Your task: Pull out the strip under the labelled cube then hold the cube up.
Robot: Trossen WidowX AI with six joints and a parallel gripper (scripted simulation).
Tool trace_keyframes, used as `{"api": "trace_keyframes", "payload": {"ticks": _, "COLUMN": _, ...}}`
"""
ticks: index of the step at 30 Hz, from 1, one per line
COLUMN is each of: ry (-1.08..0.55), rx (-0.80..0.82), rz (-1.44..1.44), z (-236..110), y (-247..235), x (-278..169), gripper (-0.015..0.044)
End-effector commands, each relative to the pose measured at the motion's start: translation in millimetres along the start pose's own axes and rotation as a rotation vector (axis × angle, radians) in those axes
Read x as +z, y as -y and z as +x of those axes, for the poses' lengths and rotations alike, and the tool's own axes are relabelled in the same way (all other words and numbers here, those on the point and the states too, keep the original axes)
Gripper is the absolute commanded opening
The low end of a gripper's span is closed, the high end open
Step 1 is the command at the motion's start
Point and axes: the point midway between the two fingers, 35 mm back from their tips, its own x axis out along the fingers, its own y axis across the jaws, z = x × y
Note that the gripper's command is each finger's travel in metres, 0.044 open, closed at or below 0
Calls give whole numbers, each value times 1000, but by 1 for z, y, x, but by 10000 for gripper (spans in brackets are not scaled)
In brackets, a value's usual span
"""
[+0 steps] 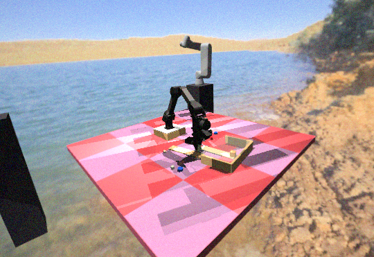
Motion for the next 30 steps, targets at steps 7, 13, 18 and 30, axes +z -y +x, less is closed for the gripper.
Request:
{"api": "trace_keyframes", "payload": {"ticks": 7, "ry": -6, "rx": 5, "rz": 4, "z": -19, "y": -12, "x": -31, "gripper": 0}}
{"api": "trace_keyframes", "payload": {"ticks": 13, "ry": -7, "rx": 6, "rz": 4, "z": -20, "y": -16, "x": -42, "gripper": 0}}
{"api": "trace_keyframes", "payload": {"ticks": 18, "ry": -8, "rx": 6, "rz": 4, "z": -20, "y": -23, "x": -58, "gripper": 0}}
{"api": "trace_keyframes", "payload": {"ticks": 30, "ry": -11, "rx": 7, "rz": 4, "z": -18, "y": -38, "x": -96, "gripper": 0}}
